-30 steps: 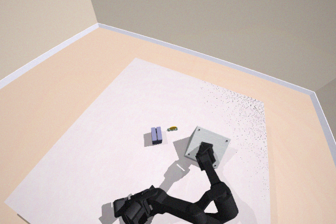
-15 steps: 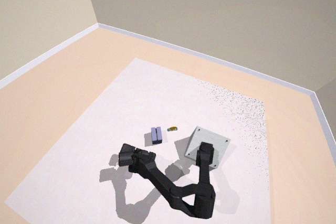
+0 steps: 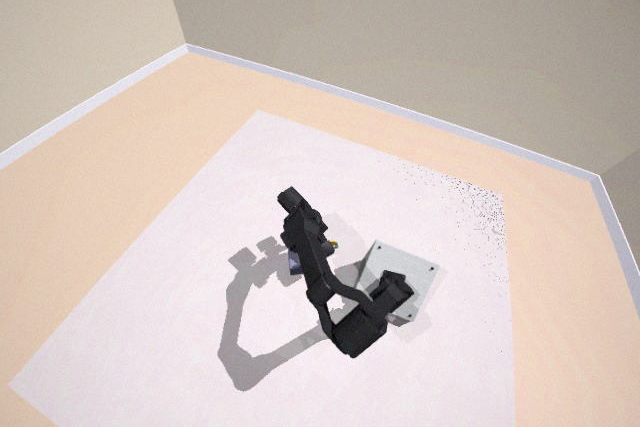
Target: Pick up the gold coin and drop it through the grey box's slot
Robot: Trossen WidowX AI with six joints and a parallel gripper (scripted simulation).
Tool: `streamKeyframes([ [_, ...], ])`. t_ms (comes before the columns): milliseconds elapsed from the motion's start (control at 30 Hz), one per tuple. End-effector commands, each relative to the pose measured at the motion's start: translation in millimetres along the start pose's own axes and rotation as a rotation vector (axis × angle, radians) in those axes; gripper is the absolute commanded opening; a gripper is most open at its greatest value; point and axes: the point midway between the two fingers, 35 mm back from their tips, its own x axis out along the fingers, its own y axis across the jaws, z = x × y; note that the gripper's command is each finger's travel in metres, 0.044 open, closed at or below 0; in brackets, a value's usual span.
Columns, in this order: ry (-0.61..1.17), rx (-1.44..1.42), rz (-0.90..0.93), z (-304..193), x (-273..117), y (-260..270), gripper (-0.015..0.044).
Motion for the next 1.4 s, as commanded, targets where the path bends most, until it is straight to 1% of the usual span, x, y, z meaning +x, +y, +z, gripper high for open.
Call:
streamKeyframes([
  [0, -0.049, 0.190, 0.123, -42, -3, 14, 0.0161],
  [133, -0.124, 0.356, 0.209, -71, -12, 24, 0.0161],
  [267, -0.128, 0.363, 0.213, -72, -13, 24, 0.0161],
  [300, -0.128, 0.363, 0.213, -71, -10, 25, 0.0161],
  [400, -0.129, 0.363, 0.214, -67, 19, 31, 0.0161],
  [433, -0.130, 0.363, 0.214, -66, 21, 32, 0.0161],
  [567, -0.130, 0.363, 0.214, -66, 22, 32, 0.0161],
  [667, -0.130, 0.363, 0.214, -65, 35, 35, 0.0161],
  [1367, -0.131, 0.364, 0.214, -59, 64, 39, 0.0161],
])
